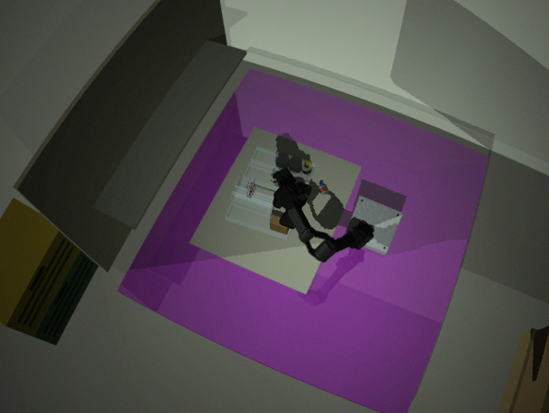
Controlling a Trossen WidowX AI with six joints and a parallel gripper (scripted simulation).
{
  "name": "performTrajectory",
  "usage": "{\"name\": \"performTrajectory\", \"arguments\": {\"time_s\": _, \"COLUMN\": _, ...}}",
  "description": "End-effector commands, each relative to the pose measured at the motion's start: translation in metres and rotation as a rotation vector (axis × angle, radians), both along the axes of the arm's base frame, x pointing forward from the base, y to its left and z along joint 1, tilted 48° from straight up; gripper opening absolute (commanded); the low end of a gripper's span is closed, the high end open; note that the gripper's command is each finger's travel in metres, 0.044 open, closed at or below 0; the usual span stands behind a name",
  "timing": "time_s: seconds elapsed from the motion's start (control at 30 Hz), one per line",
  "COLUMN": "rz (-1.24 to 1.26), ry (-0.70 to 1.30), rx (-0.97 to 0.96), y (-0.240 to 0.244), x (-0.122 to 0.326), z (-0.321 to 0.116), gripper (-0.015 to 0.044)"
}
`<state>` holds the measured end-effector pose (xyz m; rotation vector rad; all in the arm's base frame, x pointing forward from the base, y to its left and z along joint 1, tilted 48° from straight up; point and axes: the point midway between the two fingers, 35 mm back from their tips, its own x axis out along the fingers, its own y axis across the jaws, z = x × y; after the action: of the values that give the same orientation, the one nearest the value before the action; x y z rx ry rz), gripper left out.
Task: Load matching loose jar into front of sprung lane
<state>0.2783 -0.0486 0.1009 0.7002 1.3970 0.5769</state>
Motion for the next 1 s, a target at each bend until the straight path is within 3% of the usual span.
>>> {"name": "performTrajectory", "arguments": {"time_s": 0.0, "rz": 0.009, "ry": -0.006, "rx": -0.002, "y": -0.011, "x": 0.000, "z": -0.027, "gripper": 0.0000}}
{"name": "performTrajectory", "arguments": {"time_s": 0.37, "rz": 0.035, "ry": -0.034, "rx": -0.005, "y": -0.033, "x": -0.006, "z": -0.092, "gripper": 0.0000}}
{"name": "performTrajectory", "arguments": {"time_s": 0.97, "rz": 0.035, "ry": -0.035, "rx": -0.004, "y": -0.015, "x": -0.002, "z": -0.109, "gripper": 0.0000}}
